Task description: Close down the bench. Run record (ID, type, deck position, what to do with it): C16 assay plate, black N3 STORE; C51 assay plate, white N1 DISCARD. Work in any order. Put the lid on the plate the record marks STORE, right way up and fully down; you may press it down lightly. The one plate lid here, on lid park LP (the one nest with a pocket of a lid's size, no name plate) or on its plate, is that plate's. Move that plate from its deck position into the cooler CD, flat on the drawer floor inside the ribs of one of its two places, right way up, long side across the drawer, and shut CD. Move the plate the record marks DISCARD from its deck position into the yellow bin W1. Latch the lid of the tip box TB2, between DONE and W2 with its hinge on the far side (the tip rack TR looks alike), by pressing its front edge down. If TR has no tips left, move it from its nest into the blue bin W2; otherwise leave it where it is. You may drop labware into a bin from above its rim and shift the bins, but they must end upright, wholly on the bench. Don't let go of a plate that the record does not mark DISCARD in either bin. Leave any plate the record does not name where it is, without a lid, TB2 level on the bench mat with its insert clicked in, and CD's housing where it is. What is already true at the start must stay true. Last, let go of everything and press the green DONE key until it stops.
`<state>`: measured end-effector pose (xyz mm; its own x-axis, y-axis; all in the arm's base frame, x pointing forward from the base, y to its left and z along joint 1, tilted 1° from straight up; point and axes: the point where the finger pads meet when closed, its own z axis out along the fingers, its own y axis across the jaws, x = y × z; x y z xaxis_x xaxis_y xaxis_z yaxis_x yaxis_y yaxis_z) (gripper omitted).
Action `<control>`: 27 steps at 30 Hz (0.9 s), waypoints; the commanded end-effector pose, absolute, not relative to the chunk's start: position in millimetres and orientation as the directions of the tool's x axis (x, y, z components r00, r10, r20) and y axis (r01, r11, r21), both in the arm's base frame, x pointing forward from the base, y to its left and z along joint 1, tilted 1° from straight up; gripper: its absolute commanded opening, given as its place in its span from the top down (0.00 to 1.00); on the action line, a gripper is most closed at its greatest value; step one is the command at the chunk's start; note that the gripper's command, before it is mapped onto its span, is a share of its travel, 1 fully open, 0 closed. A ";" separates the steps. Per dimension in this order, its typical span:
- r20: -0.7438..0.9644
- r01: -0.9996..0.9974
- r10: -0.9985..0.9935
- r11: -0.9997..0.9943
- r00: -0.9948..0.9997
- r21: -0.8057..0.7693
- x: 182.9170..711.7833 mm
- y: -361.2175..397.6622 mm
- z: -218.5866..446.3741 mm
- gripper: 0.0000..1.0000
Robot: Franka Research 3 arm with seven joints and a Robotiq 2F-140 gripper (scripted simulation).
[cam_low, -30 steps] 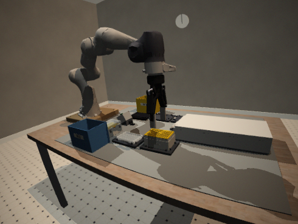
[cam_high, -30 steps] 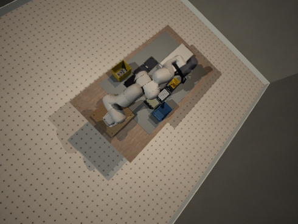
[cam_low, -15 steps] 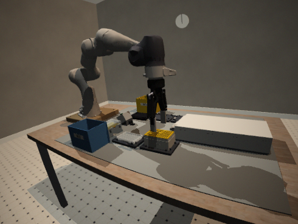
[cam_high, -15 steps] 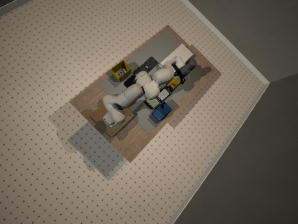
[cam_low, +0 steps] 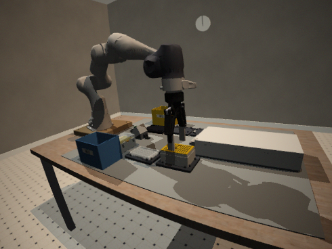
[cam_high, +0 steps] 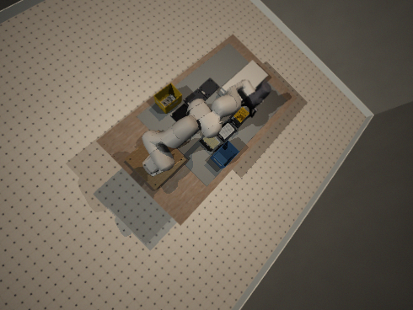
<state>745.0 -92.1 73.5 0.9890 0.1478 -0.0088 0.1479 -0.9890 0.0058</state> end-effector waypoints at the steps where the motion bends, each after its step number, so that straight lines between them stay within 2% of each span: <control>1: -0.006 0.151 0.151 -0.989 0.989 0.008 745.8 -93.5 67.2 0.34; 27: -0.006 0.151 0.151 -0.989 0.989 0.008 745.7 -93.7 44.5 0.34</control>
<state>744.9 -92.0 45.2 0.9889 0.1482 -0.0090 0.1483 -0.9889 0.0055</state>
